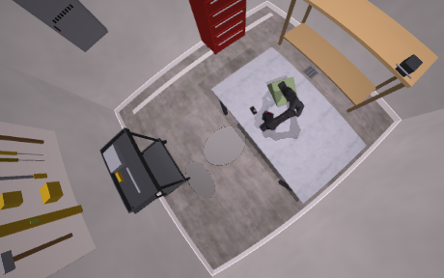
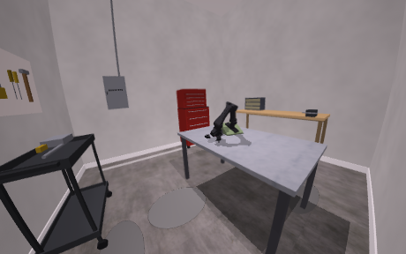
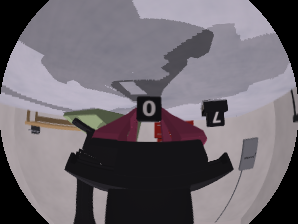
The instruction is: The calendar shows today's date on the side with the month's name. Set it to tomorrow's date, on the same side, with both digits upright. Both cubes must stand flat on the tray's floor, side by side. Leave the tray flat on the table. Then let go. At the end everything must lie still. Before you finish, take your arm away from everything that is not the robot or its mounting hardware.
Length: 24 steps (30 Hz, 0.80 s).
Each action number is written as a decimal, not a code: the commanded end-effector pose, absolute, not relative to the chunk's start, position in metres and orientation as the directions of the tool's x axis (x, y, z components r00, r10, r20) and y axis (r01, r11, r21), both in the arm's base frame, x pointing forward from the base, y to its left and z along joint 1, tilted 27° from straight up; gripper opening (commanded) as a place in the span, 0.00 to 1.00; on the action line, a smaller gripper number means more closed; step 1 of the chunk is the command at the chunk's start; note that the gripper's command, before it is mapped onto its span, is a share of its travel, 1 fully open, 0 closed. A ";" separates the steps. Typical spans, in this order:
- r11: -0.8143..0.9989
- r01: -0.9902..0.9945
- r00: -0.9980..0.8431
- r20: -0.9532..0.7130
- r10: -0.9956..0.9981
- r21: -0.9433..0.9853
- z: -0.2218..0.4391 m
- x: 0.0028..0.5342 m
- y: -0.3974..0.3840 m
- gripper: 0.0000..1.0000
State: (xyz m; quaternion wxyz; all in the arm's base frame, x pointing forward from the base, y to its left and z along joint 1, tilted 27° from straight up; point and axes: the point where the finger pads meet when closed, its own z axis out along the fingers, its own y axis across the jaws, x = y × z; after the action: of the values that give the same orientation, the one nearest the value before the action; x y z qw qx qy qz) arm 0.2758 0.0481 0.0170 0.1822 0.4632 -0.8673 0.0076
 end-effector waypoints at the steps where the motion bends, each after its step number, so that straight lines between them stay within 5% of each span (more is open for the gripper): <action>1: 0.573 -0.806 -0.511 0.315 -0.800 0.146 0.018 0.278 0.048 0.26; 24: 0.573 -0.806 -0.511 0.315 -0.800 0.146 0.044 0.274 0.035 0.26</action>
State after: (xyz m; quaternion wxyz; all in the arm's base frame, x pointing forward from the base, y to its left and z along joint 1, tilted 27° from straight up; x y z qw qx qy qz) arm 0.2771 0.0420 0.0339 0.1718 0.4632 -0.8694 0.0085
